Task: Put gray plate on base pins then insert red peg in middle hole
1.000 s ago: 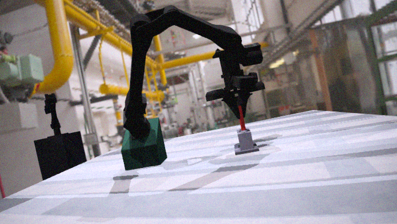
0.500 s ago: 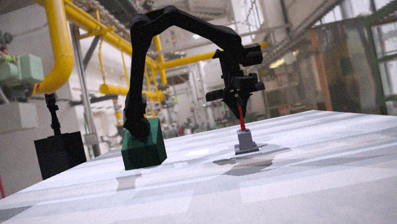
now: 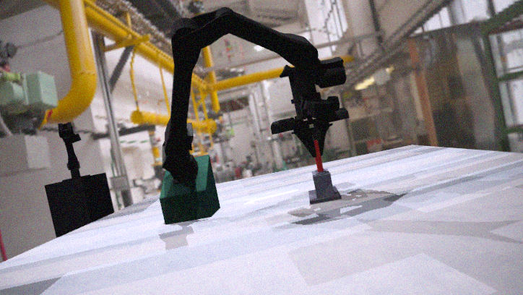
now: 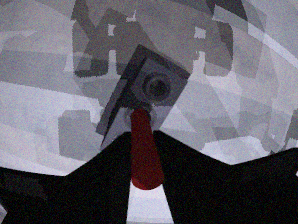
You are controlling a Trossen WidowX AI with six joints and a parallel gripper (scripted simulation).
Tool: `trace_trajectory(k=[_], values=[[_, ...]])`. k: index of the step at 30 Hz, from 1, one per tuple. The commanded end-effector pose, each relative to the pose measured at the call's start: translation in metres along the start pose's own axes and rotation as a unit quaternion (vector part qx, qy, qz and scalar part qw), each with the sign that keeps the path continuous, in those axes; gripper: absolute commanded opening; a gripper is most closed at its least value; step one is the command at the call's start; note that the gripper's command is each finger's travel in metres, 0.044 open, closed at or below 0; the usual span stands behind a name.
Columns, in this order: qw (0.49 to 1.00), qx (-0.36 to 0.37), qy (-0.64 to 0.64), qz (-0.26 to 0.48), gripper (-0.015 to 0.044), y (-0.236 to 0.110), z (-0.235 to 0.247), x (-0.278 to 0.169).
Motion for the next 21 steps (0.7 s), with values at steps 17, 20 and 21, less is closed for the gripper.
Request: trace_trajectory(k=[17,20,21], values=[[1.000,0.000,0.000,0.000,0.0150,-0.0001,0.0000,0.0000],[1.000,-0.002,-0.002,0.000,0.0150,-0.0012,0.0003,0.0000],[1.000,-0.002,-0.002,0.000,0.0150,-0.0017,0.0005,-0.0001]])
Point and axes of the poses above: the point midway between the two fingers, 35 mm back from their tips, its own y axis out along the fingers, its own z axis across the jaws, x = y × z, the point moved 5 cm from there along -y, back along the fingers, and after that the axes turned 6 degrees about -y, right-handed, at the moved point
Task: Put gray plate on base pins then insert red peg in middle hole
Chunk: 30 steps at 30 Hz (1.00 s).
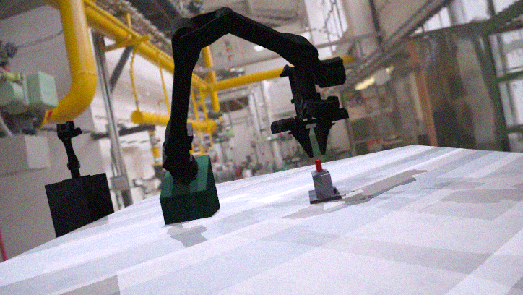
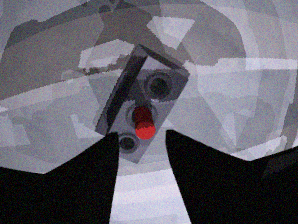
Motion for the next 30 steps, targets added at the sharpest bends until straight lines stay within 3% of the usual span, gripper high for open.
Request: trace_trajectory(k=[1,30], values=[[1.000,-0.002,-0.001,-0.001,0.0150,-0.002,0.001,0.000],[1.000,-0.005,-0.004,0.000,0.0150,-0.019,-0.002,-0.006]])
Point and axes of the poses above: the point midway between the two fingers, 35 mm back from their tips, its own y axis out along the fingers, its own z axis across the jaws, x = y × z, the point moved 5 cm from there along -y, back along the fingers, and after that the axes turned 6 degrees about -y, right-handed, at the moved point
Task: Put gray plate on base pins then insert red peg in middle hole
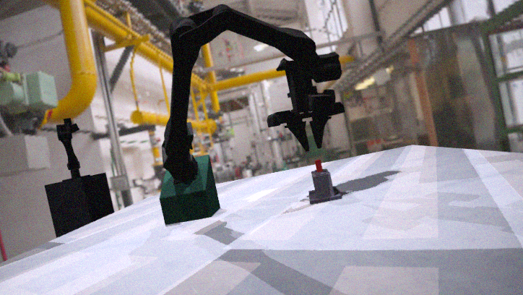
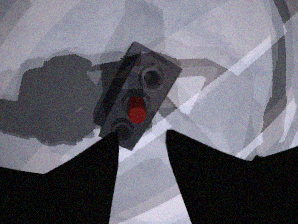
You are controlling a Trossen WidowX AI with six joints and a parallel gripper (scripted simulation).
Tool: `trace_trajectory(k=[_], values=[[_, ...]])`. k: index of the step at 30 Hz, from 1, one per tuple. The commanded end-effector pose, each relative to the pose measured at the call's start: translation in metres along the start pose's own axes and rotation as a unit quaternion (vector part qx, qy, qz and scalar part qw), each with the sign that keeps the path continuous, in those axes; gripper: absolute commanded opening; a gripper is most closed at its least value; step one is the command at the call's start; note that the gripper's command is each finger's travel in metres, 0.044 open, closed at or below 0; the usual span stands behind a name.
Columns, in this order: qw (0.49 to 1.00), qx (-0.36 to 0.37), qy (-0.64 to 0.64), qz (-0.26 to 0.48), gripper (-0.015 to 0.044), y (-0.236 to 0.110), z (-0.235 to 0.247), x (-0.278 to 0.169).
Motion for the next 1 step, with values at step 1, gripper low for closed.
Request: trace_trajectory(k=[1], values=[[1.000,0.001,0.003,0.002,0.0150,-0.0033,-0.0001,0.0003]])
Point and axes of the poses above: the point midway between the two fingers, 35 mm back from their tips, its own y axis out along the fingers, its own z axis across the jaws, x = y × z, the point moved 5 cm from there along -y, back along the fingers, and after that the axes turned 6 degrees about -y, right-handed, at the moved point
